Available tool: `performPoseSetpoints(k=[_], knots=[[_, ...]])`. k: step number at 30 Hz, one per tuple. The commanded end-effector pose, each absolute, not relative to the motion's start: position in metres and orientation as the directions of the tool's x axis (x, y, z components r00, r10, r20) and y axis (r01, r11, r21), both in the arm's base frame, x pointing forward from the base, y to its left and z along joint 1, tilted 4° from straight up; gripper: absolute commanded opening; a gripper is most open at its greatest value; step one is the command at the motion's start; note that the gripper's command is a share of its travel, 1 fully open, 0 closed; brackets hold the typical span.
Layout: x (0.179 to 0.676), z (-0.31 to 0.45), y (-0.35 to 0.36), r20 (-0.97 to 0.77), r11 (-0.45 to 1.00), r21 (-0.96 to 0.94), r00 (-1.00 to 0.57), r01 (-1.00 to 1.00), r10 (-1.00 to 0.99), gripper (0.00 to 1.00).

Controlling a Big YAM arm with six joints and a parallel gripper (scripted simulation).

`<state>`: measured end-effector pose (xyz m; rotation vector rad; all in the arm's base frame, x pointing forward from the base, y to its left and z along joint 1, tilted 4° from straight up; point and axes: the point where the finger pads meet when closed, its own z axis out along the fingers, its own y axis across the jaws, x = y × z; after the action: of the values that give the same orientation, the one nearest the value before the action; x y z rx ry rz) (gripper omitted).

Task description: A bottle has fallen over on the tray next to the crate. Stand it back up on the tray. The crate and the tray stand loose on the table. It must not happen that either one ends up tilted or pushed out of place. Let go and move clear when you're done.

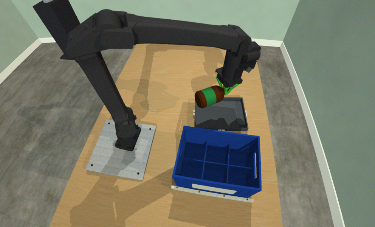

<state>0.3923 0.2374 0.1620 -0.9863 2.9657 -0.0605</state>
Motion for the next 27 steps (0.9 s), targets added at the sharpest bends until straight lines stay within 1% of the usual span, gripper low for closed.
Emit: performPoseSetpoints(k=[1,27], knots=[[0.41,0.219,0.256,-0.117,0.801,-0.051,-0.793,-0.596,-0.598,0.0],[0.409,0.234,0.256,-0.118,0.802,-0.051,-0.793,-0.596,-0.597,0.0]])
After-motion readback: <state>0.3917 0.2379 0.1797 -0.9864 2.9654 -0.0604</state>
